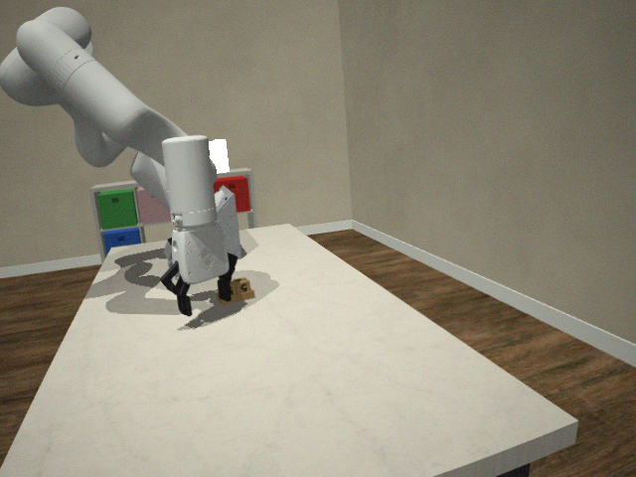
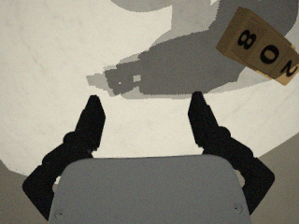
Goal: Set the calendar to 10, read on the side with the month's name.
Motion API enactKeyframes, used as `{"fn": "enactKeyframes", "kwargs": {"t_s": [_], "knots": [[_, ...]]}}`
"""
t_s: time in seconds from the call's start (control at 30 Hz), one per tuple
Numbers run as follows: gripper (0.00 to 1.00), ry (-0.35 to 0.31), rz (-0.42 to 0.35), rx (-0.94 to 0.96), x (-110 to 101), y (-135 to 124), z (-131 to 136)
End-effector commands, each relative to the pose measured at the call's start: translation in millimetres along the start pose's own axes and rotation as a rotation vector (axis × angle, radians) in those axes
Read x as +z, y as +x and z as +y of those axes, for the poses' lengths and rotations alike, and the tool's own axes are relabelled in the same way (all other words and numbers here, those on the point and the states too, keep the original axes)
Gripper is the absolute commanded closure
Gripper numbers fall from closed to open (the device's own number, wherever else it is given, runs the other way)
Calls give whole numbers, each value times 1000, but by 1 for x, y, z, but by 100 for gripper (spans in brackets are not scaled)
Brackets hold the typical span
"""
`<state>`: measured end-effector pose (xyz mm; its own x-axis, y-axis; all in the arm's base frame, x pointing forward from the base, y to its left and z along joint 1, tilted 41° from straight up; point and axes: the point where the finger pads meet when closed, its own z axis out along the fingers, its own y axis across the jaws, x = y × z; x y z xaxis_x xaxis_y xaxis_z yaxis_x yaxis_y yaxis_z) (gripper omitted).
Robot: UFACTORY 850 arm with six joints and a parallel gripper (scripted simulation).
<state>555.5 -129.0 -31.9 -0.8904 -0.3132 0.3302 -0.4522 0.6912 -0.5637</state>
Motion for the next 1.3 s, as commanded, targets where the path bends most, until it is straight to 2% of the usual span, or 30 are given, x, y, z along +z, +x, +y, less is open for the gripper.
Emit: {"fn": "enactKeyframes", "kwargs": {"t_s": [0.0, 0.2, 0.27, 0.53, 1.27], "knots": [[0, 1, -2, 1, -6, -1, 0], [0, 1, -2, 1, -30, -1, 0], [0, 1, -2, 1, -30, -1, 0], [0, 1, -2, 1, -58, -1, 0], [0, 0, -2, 47, -61, 0, 3]]}}
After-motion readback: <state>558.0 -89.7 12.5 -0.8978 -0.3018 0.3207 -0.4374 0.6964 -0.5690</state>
